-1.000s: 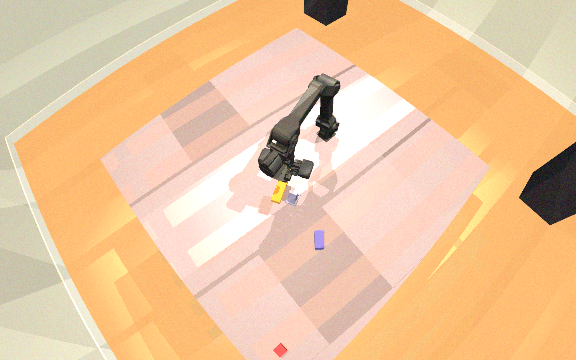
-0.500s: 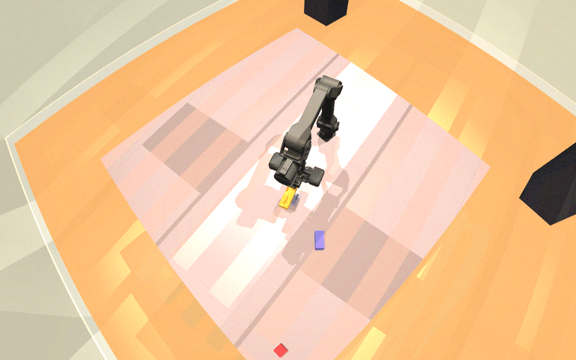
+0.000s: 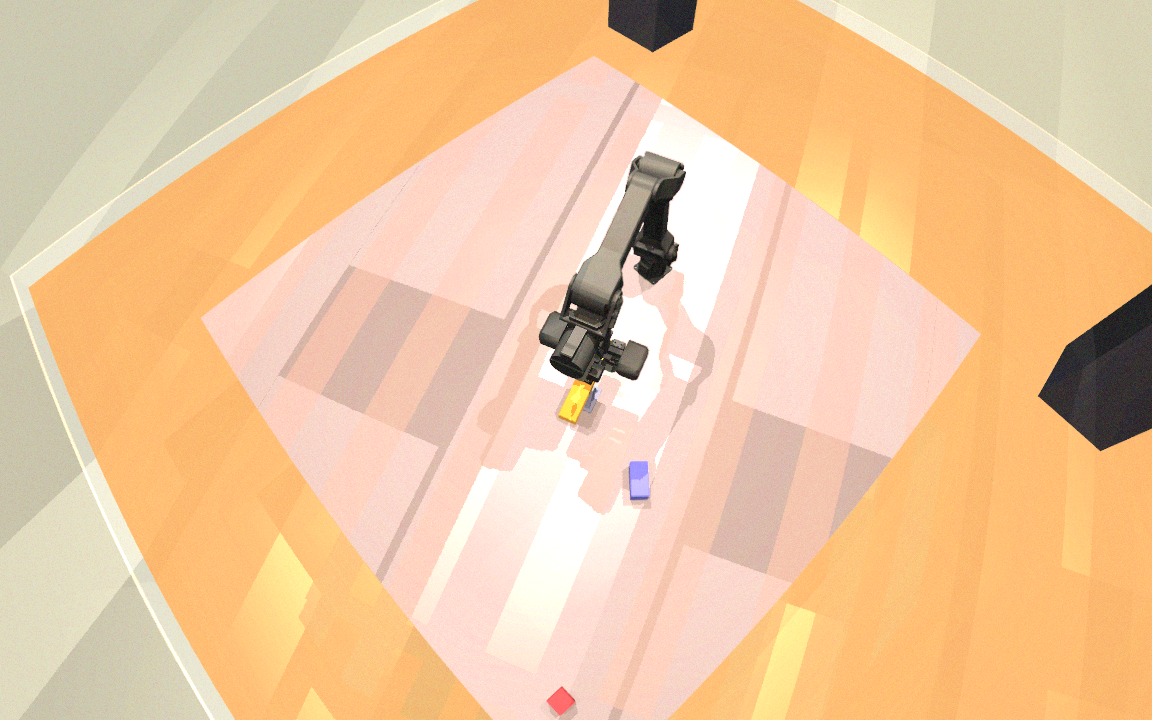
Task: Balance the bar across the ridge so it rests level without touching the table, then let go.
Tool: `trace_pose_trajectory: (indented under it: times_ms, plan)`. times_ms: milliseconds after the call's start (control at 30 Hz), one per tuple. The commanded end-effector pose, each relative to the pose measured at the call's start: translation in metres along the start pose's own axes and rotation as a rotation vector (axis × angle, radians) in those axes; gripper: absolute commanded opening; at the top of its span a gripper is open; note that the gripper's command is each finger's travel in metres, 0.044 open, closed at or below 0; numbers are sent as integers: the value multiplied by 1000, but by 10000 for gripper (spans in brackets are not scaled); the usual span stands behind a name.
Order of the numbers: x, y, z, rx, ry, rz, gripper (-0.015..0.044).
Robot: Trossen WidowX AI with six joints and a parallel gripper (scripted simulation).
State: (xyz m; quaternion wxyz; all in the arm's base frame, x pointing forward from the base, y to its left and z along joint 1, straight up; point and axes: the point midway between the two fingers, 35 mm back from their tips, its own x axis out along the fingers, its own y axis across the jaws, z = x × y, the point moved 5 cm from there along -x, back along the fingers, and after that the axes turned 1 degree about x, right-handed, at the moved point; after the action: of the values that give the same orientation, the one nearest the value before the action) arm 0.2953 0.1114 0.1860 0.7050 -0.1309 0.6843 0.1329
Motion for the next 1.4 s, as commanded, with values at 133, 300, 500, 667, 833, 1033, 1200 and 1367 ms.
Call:
trace_pose_trajectory:
  times_ms: [133,300,500,667,833,1033,1200,1367]
  plan:
    - [13,0,0,5,-2,2,0]
    - [20,0,-1,5,-2,2,0]
    - [20,0,0,5,-2,2,0]
    - [19,0,0,5,-2,2,0]
    - [20,0,0,5,-2,2,0]
    - [20,0,0,5,-2,2,0]
    - [21,0,0,5,-2,2,0]
    - [21,0,0,5,-2,2,0]
